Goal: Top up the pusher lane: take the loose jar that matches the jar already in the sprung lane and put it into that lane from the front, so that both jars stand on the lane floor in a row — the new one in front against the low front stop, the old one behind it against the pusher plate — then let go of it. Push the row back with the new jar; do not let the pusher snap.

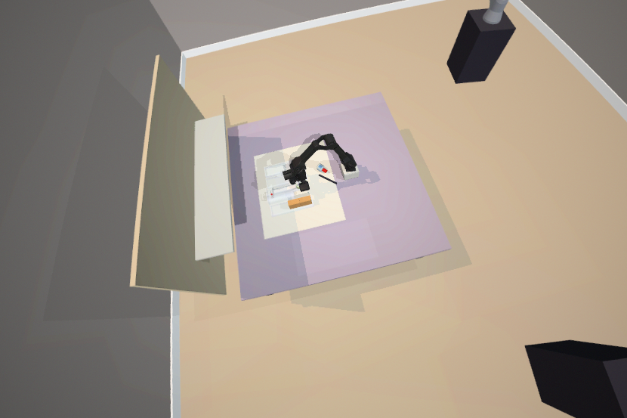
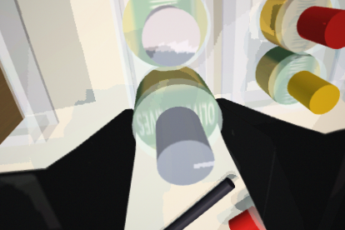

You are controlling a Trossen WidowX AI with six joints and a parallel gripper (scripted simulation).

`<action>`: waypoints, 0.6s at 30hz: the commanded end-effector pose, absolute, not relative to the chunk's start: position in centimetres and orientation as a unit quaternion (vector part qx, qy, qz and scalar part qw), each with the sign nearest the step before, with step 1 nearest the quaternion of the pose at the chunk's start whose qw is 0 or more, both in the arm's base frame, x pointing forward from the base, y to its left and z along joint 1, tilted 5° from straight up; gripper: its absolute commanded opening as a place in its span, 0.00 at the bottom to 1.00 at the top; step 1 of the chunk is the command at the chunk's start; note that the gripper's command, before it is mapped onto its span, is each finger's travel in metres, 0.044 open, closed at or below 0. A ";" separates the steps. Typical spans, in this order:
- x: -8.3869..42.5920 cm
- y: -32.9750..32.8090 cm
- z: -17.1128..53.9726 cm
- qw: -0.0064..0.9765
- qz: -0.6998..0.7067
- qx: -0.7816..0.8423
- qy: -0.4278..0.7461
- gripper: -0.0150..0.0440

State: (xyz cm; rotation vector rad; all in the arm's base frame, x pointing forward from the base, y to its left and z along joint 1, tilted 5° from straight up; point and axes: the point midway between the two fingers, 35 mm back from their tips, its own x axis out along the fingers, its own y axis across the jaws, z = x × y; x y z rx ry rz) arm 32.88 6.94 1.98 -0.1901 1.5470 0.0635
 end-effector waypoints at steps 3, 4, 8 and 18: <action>34.0 7.1 2.4 0.724 0.031 -0.085 0.684 0.25; 34.0 7.1 2.4 0.724 0.031 -0.085 0.684 0.25; 34.0 7.2 2.4 0.724 0.031 -0.085 0.684 0.25; 34.2 7.2 2.4 0.724 0.031 -0.085 0.684 0.25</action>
